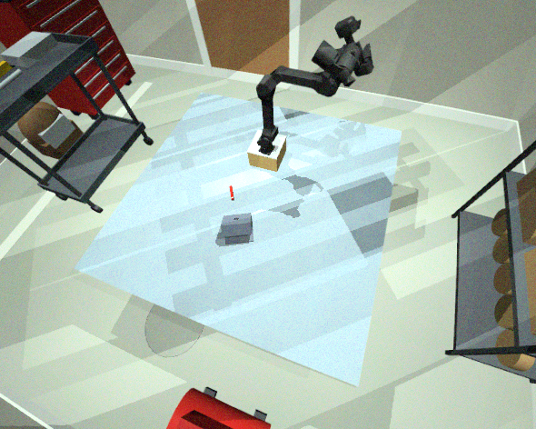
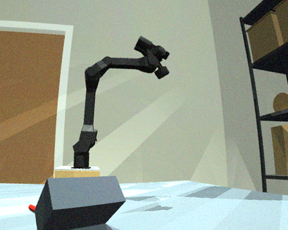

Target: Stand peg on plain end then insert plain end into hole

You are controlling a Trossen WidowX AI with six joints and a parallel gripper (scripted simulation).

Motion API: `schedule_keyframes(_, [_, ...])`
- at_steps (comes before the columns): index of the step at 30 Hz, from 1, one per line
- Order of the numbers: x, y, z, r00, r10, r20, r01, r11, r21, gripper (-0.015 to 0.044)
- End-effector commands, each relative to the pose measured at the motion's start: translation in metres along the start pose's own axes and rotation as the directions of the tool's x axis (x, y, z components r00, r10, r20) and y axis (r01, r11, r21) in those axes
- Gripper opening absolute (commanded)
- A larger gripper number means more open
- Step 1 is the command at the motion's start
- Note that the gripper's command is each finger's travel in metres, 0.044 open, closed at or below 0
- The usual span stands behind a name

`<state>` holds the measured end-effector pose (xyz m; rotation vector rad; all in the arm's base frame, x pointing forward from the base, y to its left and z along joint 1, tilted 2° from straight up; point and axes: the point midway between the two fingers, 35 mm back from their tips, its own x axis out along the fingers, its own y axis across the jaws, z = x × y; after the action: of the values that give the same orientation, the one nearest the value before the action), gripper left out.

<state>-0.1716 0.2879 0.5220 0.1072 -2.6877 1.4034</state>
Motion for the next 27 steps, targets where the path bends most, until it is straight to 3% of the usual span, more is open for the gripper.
schedule_keyframes(1, [0.000, 0.000, 0.000, 1.000, 0.001, -0.003, 0.000, 1.000, 0.005, 0.0426])
schedule_keyframes(14, [-0.040, 0.027, -0.036, 0.978, 0.053, -0.202, 0.023, 0.935, 0.353, 0.0440])
schedule_keyframes(27, [-0.093, 0.059, -0.066, 0.901, 0.140, -0.410, 0.174, 0.749, 0.639, 0.0440])
